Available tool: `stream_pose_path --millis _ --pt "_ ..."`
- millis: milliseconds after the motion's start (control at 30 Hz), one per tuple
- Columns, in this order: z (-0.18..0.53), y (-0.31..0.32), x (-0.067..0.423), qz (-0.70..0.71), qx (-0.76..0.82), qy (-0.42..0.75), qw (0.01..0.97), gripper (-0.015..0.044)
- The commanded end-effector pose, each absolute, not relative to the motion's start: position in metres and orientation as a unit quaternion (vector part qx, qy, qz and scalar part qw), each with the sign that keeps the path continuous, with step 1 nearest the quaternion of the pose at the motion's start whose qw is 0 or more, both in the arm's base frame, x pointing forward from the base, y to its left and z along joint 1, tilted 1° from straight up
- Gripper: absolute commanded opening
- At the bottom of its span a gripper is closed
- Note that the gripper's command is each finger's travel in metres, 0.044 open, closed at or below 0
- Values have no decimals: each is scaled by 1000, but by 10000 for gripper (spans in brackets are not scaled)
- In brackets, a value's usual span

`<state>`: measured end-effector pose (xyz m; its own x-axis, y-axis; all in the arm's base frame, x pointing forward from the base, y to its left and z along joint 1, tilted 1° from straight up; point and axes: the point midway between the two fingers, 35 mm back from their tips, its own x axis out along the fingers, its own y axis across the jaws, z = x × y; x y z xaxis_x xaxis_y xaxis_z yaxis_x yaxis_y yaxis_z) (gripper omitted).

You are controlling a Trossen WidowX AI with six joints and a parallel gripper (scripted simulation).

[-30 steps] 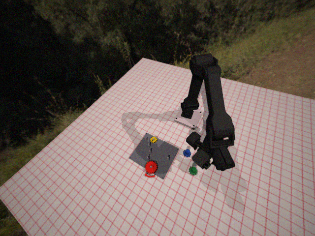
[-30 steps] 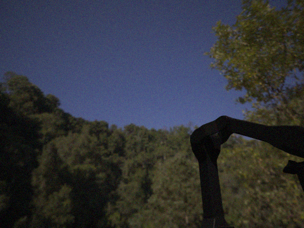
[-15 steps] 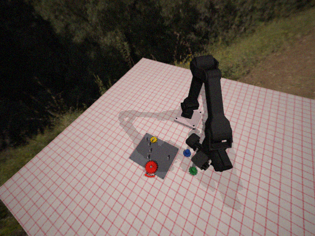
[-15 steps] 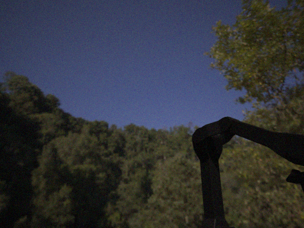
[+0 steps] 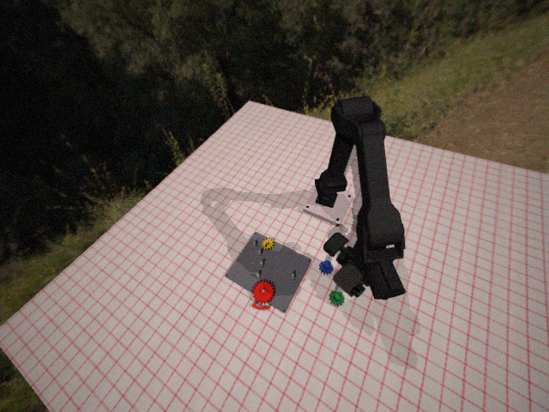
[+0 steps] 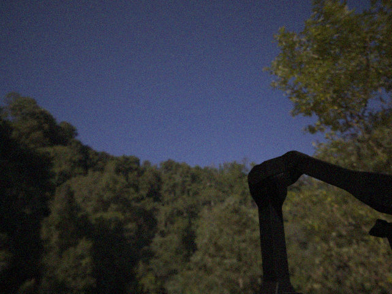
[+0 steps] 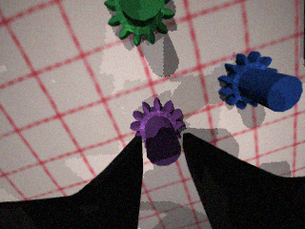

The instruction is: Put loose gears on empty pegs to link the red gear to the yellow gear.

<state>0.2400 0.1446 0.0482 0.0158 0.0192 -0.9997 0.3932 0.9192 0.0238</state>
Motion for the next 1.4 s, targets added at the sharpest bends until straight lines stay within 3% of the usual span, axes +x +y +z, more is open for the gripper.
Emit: stream_pose_path --millis 0,200,267,1367 --pt "48 145 240 -135 153 689 695 85" --pt "48 145 240 -135 153 689 695 45" --pt "48 145 240 -135 153 689 695 0" --pt "121 146 244 -134 153 689 696 0"
